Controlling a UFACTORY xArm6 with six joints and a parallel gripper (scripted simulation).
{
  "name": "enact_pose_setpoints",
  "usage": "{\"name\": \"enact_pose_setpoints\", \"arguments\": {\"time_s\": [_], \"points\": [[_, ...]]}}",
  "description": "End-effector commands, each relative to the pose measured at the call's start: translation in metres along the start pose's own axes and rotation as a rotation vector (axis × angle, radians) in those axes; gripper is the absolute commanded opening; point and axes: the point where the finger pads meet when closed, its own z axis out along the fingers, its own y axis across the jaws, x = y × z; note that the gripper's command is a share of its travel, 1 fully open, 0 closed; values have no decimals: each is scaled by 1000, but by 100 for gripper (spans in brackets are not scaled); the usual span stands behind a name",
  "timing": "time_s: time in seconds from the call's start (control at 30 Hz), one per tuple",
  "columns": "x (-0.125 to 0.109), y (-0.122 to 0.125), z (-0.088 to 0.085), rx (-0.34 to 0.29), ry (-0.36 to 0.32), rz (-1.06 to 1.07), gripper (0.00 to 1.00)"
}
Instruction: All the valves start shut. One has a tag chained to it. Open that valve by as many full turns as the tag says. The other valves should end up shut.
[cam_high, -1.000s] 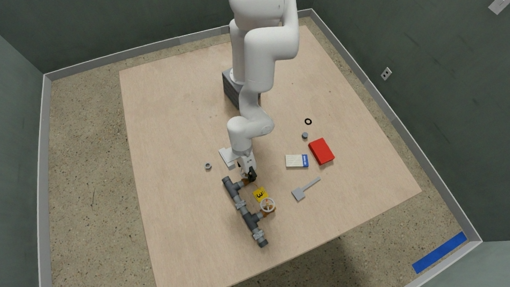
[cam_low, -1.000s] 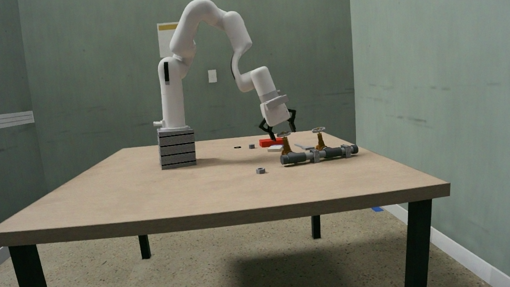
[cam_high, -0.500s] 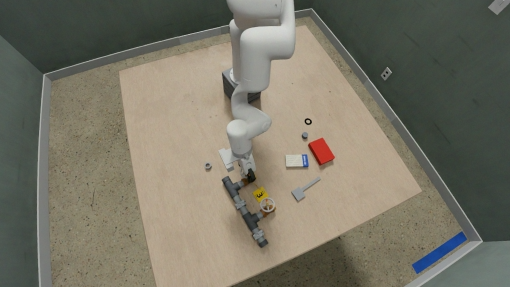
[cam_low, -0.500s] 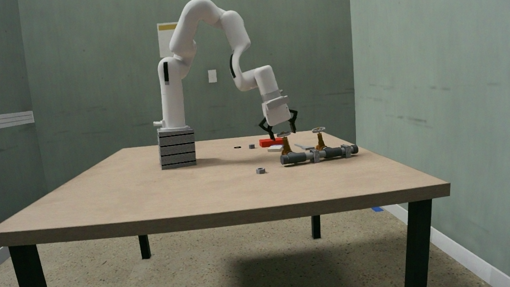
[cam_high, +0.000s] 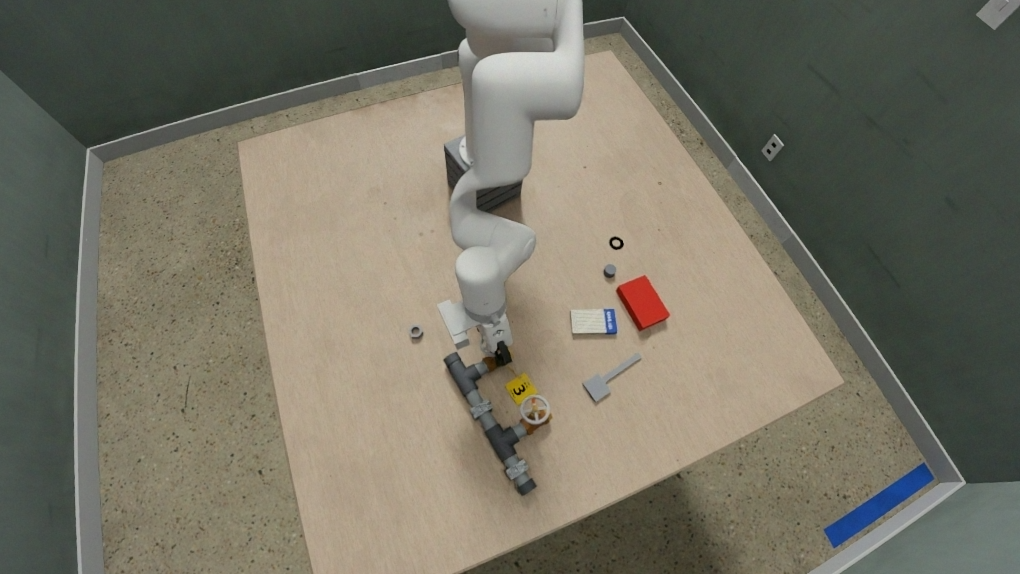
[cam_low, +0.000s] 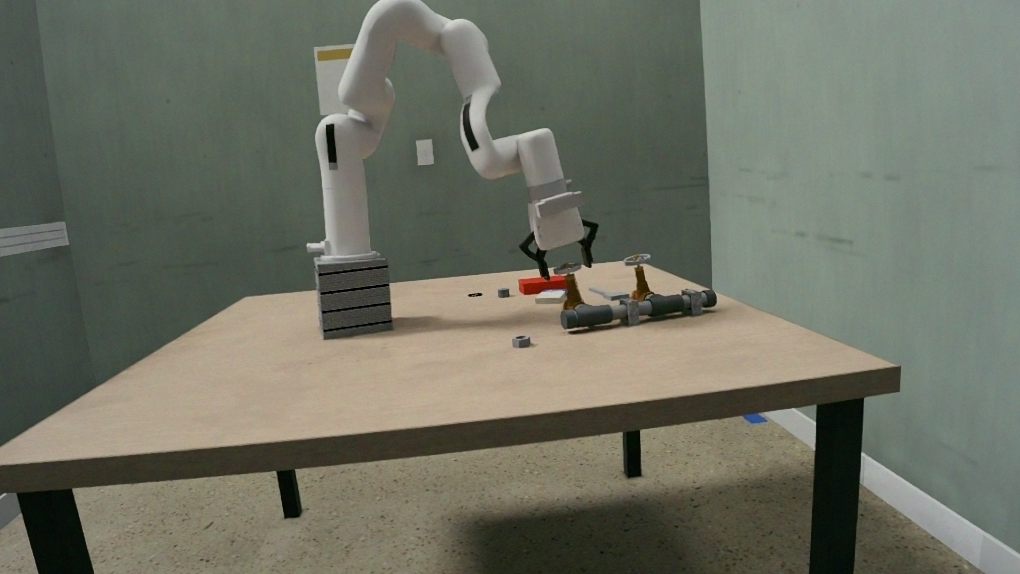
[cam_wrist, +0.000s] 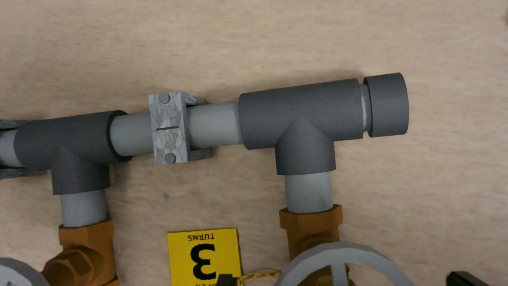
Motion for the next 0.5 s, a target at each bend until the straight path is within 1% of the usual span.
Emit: {"name": "enact_pose_setpoints", "arguments": {"time_s": [0.0,0.3,0.33,0.47], "points": [[0,-2,-1,-25,7,2,100],[0,-2,-1,-25,7,2,100],[0,-2,-1,-25,7,2,0],[0,-2,-1,-25,7,2,0]]}}
